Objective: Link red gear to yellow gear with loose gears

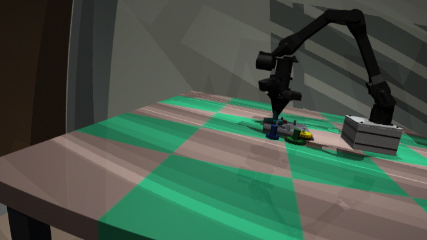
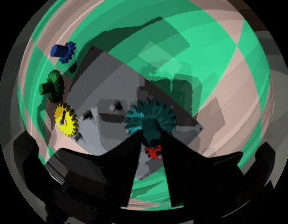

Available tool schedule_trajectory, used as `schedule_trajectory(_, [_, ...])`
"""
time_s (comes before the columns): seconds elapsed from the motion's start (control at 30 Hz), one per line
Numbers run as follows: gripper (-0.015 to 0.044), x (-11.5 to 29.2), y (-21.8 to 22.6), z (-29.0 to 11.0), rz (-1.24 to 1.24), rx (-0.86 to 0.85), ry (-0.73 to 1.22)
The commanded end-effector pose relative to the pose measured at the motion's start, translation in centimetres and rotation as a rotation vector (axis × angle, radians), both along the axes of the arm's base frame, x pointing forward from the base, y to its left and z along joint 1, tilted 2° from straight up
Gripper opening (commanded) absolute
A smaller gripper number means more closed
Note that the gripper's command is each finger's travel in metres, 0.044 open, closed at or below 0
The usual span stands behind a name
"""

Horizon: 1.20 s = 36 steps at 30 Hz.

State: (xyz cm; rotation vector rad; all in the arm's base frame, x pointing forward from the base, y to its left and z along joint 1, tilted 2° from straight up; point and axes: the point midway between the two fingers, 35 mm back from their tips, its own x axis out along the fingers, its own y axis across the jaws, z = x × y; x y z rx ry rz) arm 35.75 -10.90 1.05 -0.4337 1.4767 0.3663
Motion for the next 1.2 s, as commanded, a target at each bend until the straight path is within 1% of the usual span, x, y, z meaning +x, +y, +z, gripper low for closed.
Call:
schedule_trajectory(0.0, [0.0,-0.07,-0.09,-0.14,-0.051,0.003,0.002])
schedule_trajectory(0.3, [0.0,0.11,-0.03,-0.14,-0.215,0.014,-0.003])
schedule_trajectory(0.53, [0.0,-0.03,0.06,-0.17,-0.264,0.017,-0.004])
schedule_trajectory(0.73, [0.0,-0.08,-0.06,-0.25,-0.217,0.014,-0.003])
schedule_trajectory(1.17, [0.0,0.08,0.04,-0.28,0.01,0.0,0.004])
